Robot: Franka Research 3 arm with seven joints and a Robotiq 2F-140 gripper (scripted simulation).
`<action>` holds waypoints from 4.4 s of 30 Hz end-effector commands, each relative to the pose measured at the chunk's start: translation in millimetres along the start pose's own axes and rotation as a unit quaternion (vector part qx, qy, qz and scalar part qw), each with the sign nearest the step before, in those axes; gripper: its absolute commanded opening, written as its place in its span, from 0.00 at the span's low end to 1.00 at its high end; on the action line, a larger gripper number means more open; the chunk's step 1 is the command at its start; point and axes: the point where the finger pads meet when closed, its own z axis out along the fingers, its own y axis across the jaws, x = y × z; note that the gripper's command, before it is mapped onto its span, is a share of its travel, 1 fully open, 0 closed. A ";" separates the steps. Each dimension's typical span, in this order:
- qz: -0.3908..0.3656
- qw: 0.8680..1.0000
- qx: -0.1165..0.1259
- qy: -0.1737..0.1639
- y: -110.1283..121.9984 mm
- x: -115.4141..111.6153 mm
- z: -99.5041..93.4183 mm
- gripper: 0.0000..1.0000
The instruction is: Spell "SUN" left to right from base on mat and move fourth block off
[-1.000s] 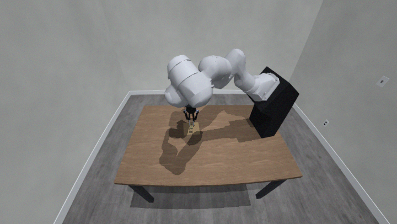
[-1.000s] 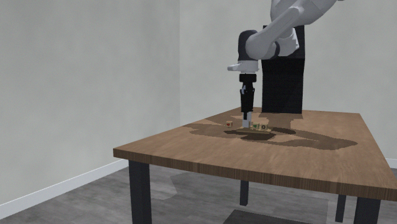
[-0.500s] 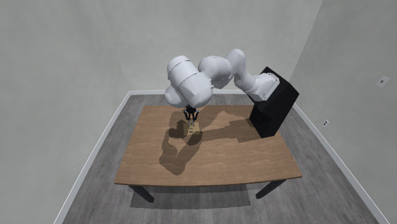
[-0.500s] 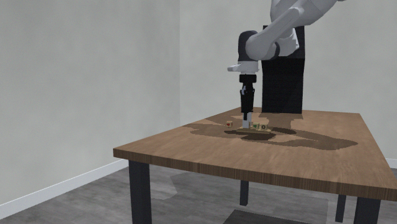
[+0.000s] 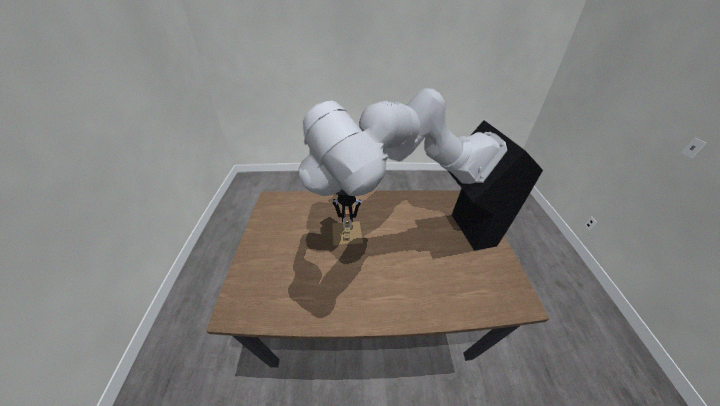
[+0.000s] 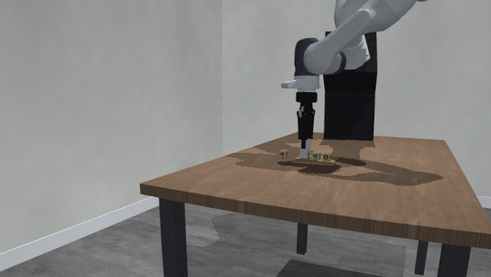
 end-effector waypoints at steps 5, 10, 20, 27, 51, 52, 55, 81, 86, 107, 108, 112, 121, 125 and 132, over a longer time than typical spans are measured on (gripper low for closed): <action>-0.002 1.000 0.001 -0.001 -0.4 -0.5 0.7 0.13; -0.002 1.000 0.001 -0.001 -0.4 -0.5 0.7 0.13; -0.002 1.000 0.001 -0.001 -0.4 -0.5 0.7 0.13; -0.002 1.000 0.001 -0.001 -0.4 -0.5 0.7 0.18; -0.002 1.000 0.001 -0.001 -0.4 -0.5 -2.5 0.25; -0.002 1.000 0.001 -0.001 -0.4 -0.5 -4.6 0.25; -0.002 1.000 0.001 -0.001 -0.4 -0.5 -14.2 0.25; -0.002 1.000 0.001 -0.001 -0.3 -0.4 -89.3 1.00; -0.002 1.000 0.001 -0.001 -0.3 -0.4 -89.3 1.00; -0.002 1.000 0.001 -0.001 -0.3 -0.4 -95.1 1.00; -0.002 1.000 0.001 -0.001 -0.3 -0.4 -97.5 1.00; -0.002 1.000 0.001 -0.001 -0.3 -0.4 -110.9 1.00; -0.002 1.000 0.001 -0.001 -0.2 -0.3 -140.8 1.00; -0.002 1.000 0.001 -0.001 -0.2 -0.3 -153.7 1.00; -0.002 1.000 0.001 -0.001 -0.2 -0.3 -160.1 1.00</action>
